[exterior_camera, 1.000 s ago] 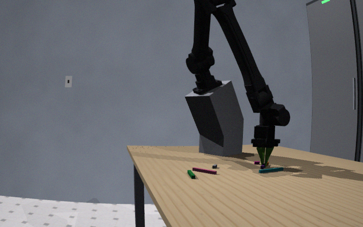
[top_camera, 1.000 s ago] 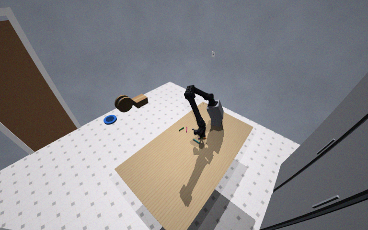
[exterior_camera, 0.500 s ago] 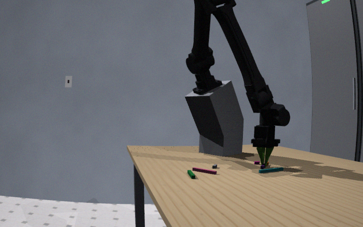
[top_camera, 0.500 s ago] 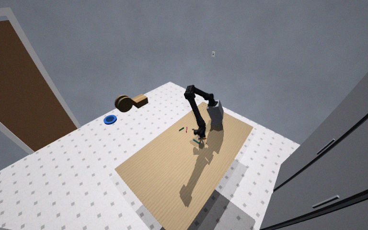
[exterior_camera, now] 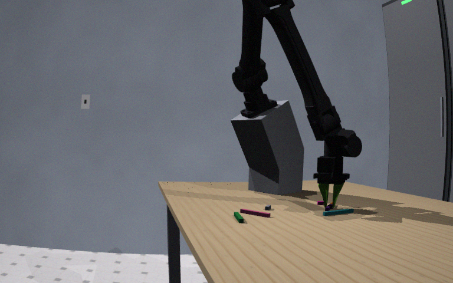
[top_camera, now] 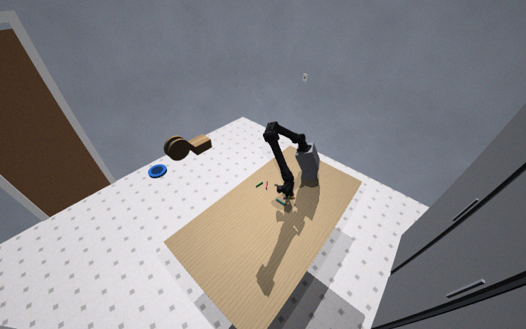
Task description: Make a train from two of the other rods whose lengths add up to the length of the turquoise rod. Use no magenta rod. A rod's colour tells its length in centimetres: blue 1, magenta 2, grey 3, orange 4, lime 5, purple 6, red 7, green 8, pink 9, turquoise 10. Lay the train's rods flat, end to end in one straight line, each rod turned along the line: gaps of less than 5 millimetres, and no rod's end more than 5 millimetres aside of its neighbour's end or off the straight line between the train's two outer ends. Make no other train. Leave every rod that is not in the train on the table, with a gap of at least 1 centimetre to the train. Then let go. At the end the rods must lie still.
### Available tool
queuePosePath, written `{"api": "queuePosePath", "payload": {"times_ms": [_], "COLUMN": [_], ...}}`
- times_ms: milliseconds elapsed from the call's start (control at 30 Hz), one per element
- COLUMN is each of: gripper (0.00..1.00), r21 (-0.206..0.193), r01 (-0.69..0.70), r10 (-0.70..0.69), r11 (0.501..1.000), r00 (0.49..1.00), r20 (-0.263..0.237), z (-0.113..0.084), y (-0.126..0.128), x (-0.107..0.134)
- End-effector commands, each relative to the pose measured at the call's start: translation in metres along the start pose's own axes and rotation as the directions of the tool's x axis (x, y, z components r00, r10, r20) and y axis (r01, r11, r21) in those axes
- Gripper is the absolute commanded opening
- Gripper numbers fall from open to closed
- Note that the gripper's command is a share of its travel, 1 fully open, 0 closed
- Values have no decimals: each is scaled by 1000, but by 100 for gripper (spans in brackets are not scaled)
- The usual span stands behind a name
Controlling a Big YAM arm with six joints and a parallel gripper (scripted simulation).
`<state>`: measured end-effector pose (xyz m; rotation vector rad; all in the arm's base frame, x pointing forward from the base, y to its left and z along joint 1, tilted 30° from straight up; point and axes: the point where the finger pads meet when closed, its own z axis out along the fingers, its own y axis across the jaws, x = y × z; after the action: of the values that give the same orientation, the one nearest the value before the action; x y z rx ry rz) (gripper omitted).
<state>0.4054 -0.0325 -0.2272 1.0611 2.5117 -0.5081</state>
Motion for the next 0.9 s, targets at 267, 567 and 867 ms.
{"api": "queuePosePath", "payload": {"times_ms": [267, 567, 867], "gripper": [22, 22, 22], "r21": [-13, -17, -17], "r01": [-3, 3, 2], "r10": [3, -2, -2], "r11": [1000, 1000, 1000], "r00": [1000, 1000, 1000], "r20": [8, 12, 13], "z": [-9, -35, -82], "y": [5, 7, 6], "x": [-6, -2, -1]}}
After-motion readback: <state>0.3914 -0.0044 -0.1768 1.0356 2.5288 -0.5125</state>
